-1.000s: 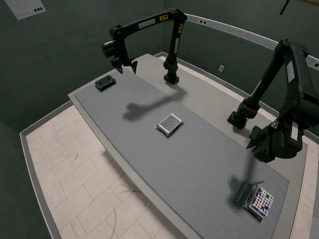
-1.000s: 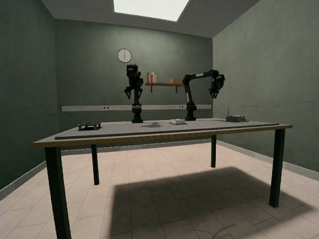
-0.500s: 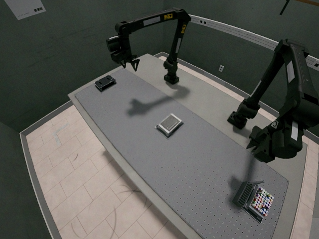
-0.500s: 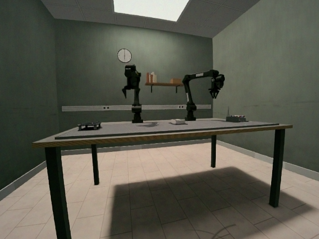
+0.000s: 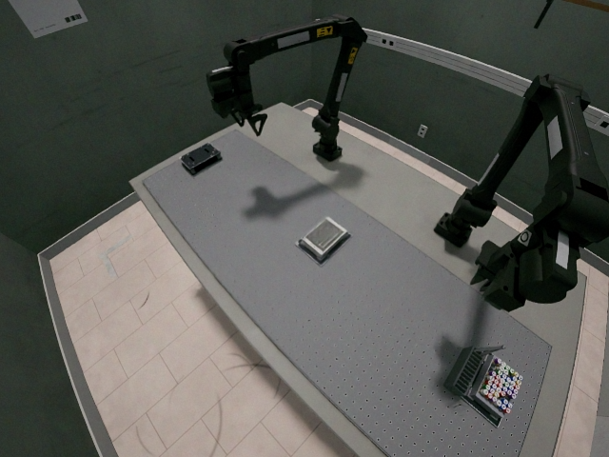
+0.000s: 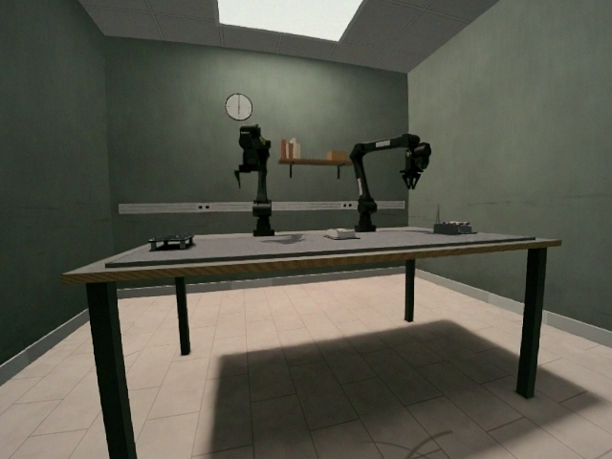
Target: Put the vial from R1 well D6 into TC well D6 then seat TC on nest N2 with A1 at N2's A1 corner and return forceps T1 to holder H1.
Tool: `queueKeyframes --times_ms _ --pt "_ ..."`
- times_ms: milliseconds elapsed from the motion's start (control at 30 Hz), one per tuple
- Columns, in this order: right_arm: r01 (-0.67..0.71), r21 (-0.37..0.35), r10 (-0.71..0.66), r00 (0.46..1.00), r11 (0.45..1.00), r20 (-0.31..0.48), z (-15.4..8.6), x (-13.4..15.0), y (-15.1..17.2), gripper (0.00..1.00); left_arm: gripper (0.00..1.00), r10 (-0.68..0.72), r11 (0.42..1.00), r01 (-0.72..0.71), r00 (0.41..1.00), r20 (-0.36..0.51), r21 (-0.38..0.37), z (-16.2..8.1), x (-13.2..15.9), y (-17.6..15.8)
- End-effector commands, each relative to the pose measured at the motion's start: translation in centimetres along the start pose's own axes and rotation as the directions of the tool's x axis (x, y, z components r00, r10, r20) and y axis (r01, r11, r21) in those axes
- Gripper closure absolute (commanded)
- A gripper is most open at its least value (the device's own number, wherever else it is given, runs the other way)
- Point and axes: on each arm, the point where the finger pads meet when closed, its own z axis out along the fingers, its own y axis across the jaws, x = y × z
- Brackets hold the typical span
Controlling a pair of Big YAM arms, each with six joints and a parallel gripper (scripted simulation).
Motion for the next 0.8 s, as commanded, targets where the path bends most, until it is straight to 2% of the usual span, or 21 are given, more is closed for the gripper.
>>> queueKeyframes --times_ms 0,267,300,600,767 --pt "-0.013 0.009 0.013 0.999 1.000 0.034 -1.3 -0.7 -0.2 0.00 0.76 0.016 1.000 -0.016 0.999 0.029 -0.007 -1.1 -0.8 0.1" --pt "-0.013 0.009 0.013 0.999 1.000 0.034 -1.3 -0.7 -0.2 0.00 0.76 0.016 1.000 -0.016 0.999 0.029 -0.007 -1.1 -0.8 0.1" --pt "-0.013 0.009 0.013 0.999 1.000 0.034 -1.3 -0.7 -0.2 0.00 0.76 0.033 0.999 -0.033 0.999 0.000 0.000 0.5 -0.5 0.9" --pt "-0.013 0.009 0.013 0.999 1.000 0.034 -1.3 -0.7 -0.2 0.00 0.76 0.034 0.999 -0.033 0.998 0.053 -0.020 -0.3 -2.7 4.7" --pt "-0.013 0.009 0.013 0.999 1.000 0.034 -1.3 -0.7 -0.2 0.00 0.76 0.034 0.999 -0.033 0.998 0.052 -0.022 0.5 -3.0 6.6"
